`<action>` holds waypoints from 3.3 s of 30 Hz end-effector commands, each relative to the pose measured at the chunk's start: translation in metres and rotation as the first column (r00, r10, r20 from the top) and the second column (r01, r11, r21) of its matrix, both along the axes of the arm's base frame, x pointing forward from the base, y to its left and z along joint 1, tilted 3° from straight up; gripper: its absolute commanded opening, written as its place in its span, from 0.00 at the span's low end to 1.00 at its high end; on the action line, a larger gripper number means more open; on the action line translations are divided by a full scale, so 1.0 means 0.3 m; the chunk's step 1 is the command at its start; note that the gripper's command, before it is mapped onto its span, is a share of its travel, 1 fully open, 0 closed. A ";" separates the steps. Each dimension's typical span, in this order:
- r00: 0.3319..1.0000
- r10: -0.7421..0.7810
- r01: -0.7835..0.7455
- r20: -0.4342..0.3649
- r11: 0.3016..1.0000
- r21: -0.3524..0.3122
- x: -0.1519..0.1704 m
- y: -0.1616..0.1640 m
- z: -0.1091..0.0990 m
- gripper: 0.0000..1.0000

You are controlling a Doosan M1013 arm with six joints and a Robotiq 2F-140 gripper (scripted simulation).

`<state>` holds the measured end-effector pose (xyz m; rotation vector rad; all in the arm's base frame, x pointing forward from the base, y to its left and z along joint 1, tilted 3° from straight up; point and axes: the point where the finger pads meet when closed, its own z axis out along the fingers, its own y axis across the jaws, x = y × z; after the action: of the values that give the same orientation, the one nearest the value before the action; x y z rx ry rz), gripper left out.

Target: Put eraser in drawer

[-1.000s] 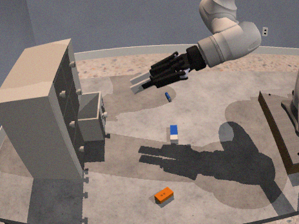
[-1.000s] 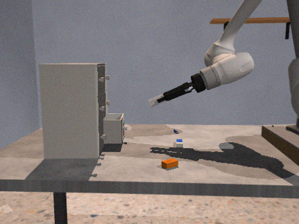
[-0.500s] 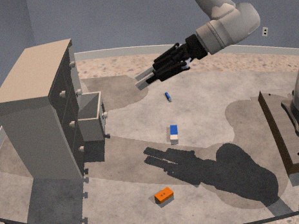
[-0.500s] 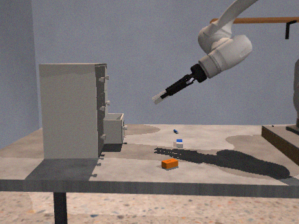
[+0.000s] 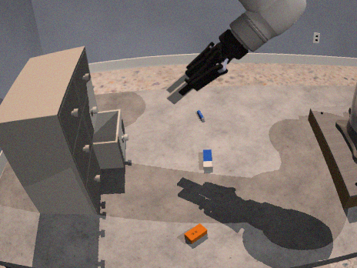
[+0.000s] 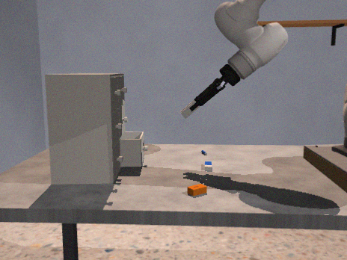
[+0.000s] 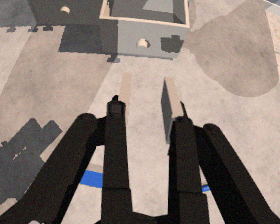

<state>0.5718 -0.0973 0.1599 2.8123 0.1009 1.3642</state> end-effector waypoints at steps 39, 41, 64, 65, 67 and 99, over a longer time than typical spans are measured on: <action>0.833 -0.010 0.000 -0.553 1.000 -0.019 -0.163 -0.003 0.147 0.20; 0.806 -0.013 0.000 -0.592 1.000 -0.022 -0.176 -0.004 0.159 0.20; 0.652 -0.027 -0.001 -0.758 0.999 -0.037 -0.242 -0.007 0.219 0.20; 0.651 -0.028 -0.001 -0.758 0.999 -0.037 -0.242 -0.007 0.219 0.20; 0.651 -0.028 -0.001 -0.759 0.999 -0.037 -0.243 -0.007 0.220 0.20; 0.362 0.494 -0.851 -0.791 0.522 -0.064 -0.195 0.195 -0.253 0.20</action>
<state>0.5104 -0.0528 0.1163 2.8006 1.2973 0.0039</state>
